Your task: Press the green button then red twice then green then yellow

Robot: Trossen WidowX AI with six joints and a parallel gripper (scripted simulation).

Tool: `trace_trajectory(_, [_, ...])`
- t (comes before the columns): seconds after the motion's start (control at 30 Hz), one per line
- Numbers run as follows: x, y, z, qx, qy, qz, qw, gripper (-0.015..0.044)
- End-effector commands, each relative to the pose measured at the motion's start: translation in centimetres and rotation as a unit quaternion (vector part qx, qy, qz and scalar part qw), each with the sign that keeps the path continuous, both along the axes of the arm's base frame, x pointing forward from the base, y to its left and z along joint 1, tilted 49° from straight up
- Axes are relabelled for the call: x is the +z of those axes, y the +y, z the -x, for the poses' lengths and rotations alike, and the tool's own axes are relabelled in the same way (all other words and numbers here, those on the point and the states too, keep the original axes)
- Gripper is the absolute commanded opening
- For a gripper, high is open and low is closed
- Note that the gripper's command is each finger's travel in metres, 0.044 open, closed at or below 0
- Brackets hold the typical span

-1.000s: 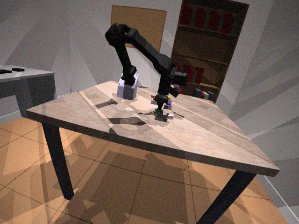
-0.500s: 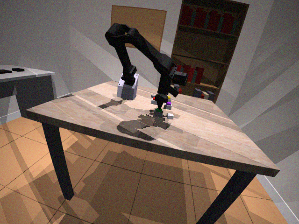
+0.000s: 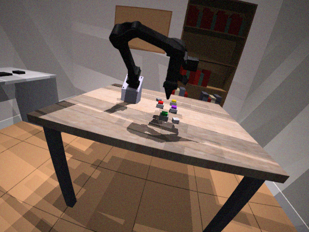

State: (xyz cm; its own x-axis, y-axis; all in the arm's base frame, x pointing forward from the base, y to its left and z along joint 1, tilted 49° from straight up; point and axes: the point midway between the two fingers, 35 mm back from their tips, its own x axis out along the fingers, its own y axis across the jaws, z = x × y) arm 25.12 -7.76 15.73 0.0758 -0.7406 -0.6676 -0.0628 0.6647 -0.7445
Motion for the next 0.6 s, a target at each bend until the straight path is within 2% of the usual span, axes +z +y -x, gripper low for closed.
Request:
trace_trajectory(0.0, [1.1,0.8,0.1,-0.003,-0.002,0.005,1.0,0.002])
trace_trajectory(0.1, [0.1,1.7,0.0,-0.001,-0.002,0.001,1.0,0.002])
trace_trajectory(0.27, [-6.5,7.8,1.0,0.003,0.001,-0.016,1.0,0.002])
trace_trajectory(0.43, [-12.0,12.1,4.8,-0.002,0.001,-0.003,1.0,0.002])
trace_trajectory(0.57, [-12.7,12.5,5.4,-0.003,0.0,0.001,1.0,0.002])
